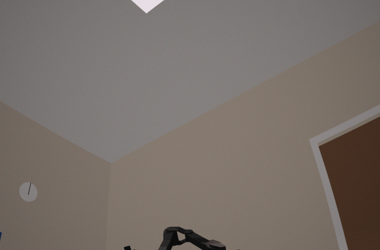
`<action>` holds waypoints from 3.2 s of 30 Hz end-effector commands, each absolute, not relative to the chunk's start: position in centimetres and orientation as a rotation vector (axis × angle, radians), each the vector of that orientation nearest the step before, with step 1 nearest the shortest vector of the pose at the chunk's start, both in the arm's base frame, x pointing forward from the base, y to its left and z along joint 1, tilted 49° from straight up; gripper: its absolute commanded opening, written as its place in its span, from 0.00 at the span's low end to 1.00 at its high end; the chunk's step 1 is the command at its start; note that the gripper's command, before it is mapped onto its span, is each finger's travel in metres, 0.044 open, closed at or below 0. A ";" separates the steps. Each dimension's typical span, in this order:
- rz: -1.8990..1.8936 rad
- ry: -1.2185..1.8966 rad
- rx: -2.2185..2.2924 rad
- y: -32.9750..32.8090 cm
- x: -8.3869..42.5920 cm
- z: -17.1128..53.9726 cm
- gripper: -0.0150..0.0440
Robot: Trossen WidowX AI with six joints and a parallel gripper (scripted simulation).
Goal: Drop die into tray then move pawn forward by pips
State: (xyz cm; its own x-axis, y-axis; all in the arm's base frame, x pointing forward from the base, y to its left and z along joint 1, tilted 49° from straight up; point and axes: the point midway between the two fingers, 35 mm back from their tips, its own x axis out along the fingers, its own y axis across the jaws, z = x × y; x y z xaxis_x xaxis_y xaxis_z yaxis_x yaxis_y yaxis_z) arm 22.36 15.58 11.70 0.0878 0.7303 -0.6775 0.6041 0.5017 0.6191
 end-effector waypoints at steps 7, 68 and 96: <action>0.138 1.596 1.177 11.7 22.2 14.9 0.25; -0.724 1.693 1.924 -2.7 27.2 -0.7 0.25; -1.278 1.225 1.331 -1.7 26.0 -2.0 0.25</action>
